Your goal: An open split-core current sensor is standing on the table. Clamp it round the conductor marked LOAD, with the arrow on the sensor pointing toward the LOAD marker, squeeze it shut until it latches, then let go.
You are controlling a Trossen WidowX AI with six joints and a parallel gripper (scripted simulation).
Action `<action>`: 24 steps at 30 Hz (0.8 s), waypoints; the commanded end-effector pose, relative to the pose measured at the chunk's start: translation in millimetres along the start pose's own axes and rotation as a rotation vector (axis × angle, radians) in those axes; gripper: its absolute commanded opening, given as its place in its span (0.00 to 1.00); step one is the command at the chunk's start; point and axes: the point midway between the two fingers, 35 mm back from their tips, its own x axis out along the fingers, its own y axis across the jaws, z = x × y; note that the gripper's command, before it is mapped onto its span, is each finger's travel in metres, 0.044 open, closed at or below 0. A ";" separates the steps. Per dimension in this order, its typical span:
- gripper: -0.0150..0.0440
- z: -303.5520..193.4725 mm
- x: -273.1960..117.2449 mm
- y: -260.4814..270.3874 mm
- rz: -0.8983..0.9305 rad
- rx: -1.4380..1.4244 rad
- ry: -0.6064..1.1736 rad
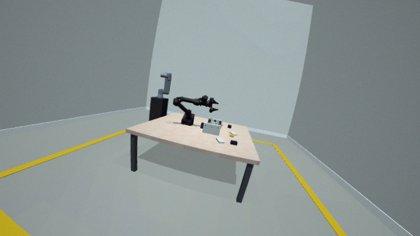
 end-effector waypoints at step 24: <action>1.00 -264.5 -20.6 114.5 -0.243 -0.843 1.108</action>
